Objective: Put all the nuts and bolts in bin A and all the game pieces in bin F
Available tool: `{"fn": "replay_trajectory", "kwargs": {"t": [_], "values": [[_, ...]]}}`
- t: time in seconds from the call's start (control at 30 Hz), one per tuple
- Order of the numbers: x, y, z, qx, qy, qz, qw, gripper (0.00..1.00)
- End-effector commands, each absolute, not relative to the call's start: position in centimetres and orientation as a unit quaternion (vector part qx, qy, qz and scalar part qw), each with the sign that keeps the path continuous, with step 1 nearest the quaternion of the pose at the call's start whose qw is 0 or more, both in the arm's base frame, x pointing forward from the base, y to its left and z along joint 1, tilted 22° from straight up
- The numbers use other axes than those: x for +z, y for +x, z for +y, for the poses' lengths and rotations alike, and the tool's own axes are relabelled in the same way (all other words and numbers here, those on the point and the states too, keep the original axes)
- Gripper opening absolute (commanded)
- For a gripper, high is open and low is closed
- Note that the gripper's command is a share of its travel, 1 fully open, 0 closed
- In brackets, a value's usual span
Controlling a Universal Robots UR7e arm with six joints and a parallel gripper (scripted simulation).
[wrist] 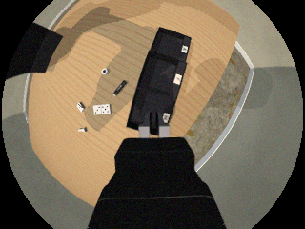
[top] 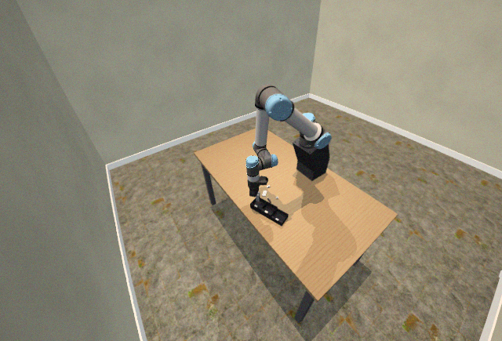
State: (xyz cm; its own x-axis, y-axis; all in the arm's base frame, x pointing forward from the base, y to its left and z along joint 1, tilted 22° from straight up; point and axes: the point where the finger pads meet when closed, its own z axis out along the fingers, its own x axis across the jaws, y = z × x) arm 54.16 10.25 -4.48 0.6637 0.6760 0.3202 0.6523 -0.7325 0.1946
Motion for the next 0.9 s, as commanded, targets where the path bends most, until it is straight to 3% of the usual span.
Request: {"fn": "replay_trajectory", "kwargs": {"t": [0.0,0.87], "values": [[-4.43,54.08,10.25,0.191,0.937,0.291,0.02,0.31],[-4.51,54.05,10.25,0.192,0.981,-0.003,-0.037,0.31]]}}
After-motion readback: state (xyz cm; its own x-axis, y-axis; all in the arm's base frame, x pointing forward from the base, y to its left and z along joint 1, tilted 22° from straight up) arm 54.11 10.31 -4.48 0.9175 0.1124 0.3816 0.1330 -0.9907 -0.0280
